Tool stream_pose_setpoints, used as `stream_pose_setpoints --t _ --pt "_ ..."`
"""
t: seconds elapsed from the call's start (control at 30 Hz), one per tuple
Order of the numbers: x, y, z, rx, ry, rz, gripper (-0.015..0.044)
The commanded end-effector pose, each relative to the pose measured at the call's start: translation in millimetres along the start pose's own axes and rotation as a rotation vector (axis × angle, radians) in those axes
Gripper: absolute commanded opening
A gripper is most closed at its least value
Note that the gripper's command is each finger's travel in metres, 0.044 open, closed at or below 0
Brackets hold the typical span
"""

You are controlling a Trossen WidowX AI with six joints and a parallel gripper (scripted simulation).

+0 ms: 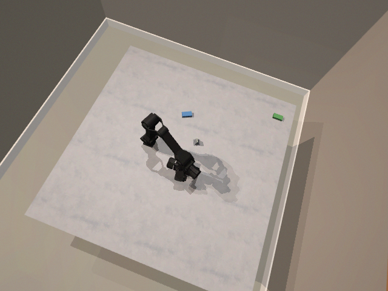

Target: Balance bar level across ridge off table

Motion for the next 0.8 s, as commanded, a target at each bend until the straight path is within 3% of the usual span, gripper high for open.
stream_pose_setpoints --t 0.0,0.1,0.77 --pt "0.1 0.5 0.0 0.000 0.000 0.000 0.0078" --pt "1.0 6.3 0.3 0.000 0.000 0.000 0.0000" --pt "3.4 57.6 1.0 -0.001 -0.002 -0.003 0.0000"
Point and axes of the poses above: the point midway between the two fingers, 35 mm back from their tips, its own y axis back along the fingers, its own x axis across the jaws, z = x × y, the point moved 5 cm from there along y, back along the fingers, and after that the axes turned 6 degrees about -y, right-handed, at the moved point
